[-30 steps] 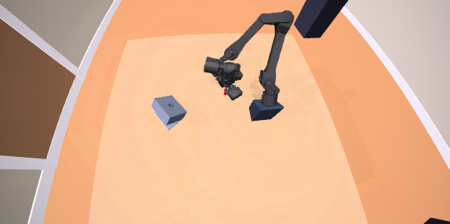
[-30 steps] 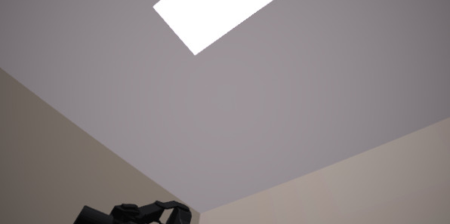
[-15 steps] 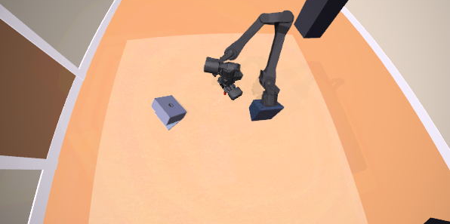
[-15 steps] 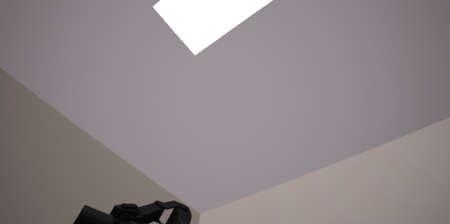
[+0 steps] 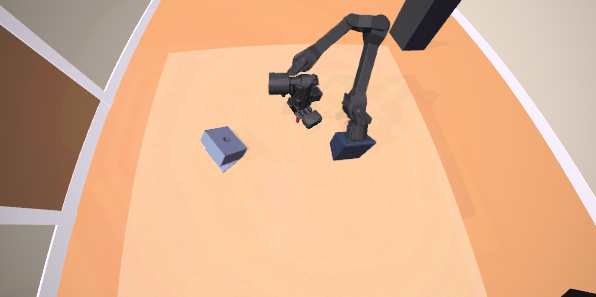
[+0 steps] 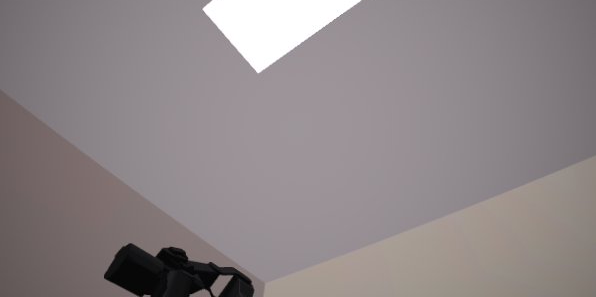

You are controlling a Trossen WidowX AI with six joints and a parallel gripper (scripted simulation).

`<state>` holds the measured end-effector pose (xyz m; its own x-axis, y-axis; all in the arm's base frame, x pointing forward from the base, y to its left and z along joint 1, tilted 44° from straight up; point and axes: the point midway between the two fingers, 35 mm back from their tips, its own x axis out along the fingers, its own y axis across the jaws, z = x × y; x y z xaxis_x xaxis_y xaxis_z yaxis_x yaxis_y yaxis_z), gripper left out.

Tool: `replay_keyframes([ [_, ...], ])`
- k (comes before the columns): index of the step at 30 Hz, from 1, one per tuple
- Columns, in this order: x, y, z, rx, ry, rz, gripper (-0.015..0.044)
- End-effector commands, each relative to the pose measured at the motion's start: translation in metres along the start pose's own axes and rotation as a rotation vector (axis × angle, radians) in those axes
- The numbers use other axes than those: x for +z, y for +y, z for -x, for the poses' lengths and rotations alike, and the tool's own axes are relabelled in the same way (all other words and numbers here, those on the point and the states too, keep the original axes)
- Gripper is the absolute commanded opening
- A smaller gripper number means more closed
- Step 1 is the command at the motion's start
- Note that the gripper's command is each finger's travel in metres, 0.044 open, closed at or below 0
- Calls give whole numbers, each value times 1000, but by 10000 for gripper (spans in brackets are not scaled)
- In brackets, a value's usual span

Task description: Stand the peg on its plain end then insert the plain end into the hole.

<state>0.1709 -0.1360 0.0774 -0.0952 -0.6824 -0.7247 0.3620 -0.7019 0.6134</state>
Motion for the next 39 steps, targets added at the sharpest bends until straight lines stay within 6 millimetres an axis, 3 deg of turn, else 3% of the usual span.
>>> replay_keyframes([
  [1,-1,0,11,3,-1,-2,0],
  [11,-2,-2,39,8,-6,1,0],
  [39,-63,13,45,-115,228,39,0],
])
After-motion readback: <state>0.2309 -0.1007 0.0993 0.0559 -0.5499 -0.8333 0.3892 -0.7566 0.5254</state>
